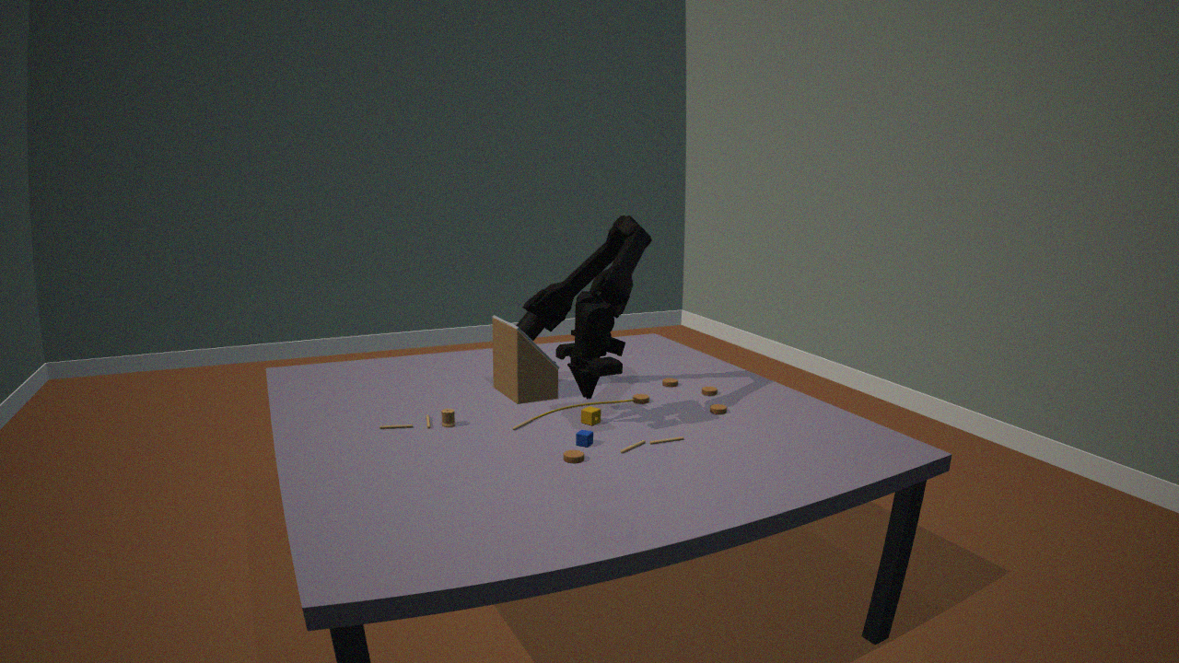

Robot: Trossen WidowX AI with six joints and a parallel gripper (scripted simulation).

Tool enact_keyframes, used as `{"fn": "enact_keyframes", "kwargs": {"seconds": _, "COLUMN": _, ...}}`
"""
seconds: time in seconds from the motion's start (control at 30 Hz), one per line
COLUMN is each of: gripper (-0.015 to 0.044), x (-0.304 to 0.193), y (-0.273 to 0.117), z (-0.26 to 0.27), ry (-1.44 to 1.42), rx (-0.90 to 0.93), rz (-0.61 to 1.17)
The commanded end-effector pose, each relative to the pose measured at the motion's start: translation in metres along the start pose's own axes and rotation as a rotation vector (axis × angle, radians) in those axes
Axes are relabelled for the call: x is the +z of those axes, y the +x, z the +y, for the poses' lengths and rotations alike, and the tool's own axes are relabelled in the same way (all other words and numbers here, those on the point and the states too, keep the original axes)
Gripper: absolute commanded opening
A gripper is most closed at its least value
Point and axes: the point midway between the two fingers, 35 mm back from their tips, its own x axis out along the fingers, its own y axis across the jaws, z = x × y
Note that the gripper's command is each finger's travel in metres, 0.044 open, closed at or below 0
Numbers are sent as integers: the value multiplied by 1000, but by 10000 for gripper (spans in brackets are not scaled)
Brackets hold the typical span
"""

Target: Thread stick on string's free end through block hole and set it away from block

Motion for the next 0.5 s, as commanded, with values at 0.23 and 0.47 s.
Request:
{"fn": "enact_keyframes", "kwargs": {"seconds": 0.23, "gripper": 315, "x": -54, "y": -1, "z": 26, "ry": 1130, "rx": -6, "rz": 14}}
{"fn": "enact_keyframes", "kwargs": {"seconds": 0.47, "gripper": 440, "x": -84, "y": -1, "z": 48, "ry": 1883, "rx": -7, "rz": 12}}
